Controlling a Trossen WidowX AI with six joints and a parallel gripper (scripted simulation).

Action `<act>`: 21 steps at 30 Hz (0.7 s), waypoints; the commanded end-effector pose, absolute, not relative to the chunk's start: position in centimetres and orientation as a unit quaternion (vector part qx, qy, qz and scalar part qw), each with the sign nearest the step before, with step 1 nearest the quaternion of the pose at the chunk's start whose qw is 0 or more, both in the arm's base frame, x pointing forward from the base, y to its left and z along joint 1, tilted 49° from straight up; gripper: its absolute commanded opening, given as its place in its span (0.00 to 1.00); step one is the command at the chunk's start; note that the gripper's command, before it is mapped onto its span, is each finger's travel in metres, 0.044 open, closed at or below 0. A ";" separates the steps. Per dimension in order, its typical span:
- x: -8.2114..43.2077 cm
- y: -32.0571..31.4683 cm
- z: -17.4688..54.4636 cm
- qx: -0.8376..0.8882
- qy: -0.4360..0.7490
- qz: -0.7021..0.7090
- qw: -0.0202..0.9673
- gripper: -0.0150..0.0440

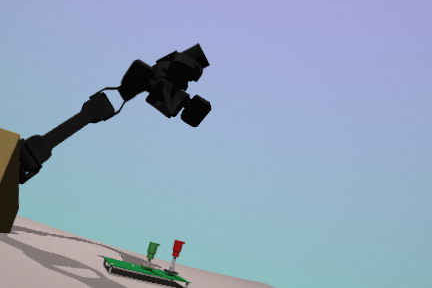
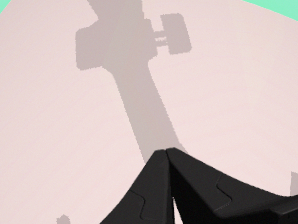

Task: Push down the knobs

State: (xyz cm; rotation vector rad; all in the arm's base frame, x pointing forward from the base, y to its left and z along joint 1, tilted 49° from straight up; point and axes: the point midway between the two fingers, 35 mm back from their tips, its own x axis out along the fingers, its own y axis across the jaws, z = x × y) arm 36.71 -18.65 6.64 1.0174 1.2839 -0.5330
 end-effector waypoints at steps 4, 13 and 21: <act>37.5 -14.7 5.9 0.402 0.617 -0.129 0.664 0.25; 37.9 -9.8 5.3 0.345 0.659 0.006 0.668 0.25; 38.0 -5.5 5.0 0.296 0.676 0.130 0.663 0.25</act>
